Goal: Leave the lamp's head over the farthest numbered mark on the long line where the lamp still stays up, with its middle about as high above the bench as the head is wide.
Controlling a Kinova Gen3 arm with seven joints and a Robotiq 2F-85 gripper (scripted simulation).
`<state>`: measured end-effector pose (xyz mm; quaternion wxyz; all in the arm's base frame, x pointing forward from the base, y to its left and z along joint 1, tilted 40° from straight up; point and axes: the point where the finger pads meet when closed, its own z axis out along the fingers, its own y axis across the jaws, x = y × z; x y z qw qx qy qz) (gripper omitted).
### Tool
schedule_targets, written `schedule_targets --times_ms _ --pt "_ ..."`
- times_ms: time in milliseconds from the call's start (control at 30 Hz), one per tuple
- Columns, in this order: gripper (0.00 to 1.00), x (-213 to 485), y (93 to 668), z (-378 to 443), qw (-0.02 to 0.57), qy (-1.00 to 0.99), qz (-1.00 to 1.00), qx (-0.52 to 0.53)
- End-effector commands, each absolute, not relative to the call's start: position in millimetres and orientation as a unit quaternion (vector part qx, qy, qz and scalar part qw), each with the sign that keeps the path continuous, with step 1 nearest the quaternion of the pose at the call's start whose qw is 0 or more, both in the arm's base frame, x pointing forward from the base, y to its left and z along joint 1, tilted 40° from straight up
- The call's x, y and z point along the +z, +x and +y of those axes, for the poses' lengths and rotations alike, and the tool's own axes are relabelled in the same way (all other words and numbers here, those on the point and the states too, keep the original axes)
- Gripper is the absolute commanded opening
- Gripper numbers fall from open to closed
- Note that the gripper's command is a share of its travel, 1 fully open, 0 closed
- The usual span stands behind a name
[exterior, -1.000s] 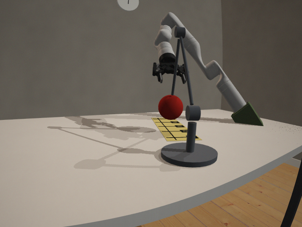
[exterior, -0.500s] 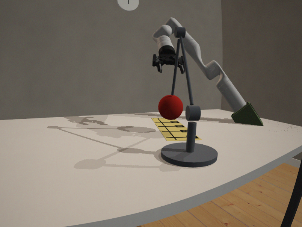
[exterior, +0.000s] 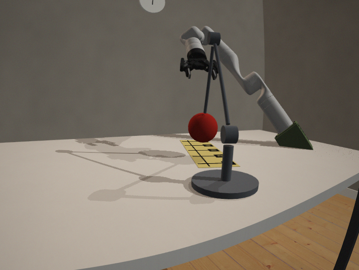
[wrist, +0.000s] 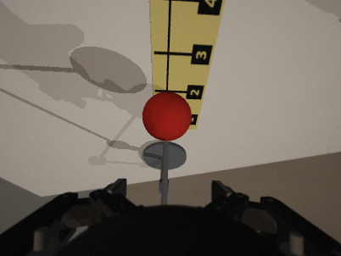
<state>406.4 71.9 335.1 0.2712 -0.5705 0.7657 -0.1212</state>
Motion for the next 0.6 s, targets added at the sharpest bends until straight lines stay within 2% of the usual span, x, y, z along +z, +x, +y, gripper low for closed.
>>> schedule_targets --times_ms 0,567 --pt "1.00 336.9 406.4 72.2 0.274 -0.570 0.765 -0.121" --pt "1.00 331.5 406.9 72.5 0.268 -0.572 0.766 -0.121"
